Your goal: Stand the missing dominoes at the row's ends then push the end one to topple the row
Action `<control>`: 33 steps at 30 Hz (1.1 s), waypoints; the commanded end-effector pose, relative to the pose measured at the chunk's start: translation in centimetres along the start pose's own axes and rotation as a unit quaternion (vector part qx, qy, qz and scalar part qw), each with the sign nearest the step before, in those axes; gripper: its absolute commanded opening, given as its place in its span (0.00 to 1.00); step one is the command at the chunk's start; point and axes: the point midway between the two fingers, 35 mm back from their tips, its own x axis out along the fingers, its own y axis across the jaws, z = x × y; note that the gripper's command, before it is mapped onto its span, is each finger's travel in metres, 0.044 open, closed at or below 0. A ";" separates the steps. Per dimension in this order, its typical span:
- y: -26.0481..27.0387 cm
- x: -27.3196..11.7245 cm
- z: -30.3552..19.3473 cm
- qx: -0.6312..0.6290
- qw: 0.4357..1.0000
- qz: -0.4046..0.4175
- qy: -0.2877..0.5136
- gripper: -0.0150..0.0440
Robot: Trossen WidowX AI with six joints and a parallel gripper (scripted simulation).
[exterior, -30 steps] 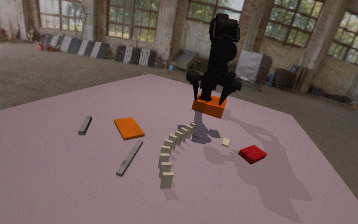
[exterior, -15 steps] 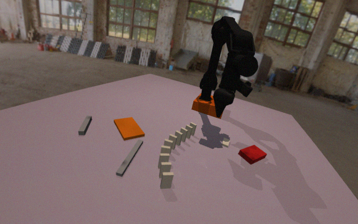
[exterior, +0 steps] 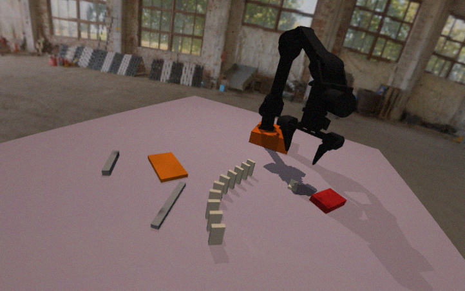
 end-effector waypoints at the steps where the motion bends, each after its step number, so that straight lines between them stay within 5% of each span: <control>1: -0.6 1.5 1.6 -0.191 0.981 0.009 -0.004 1.00; 10: -0.6 1.7 1.6 -0.191 0.981 0.009 -0.004 1.00; 17: -0.5 7.9 1.6 -0.191 0.981 0.010 -0.004 1.00; 33: -0.5 9.5 1.4 -0.191 0.981 0.010 -0.003 1.00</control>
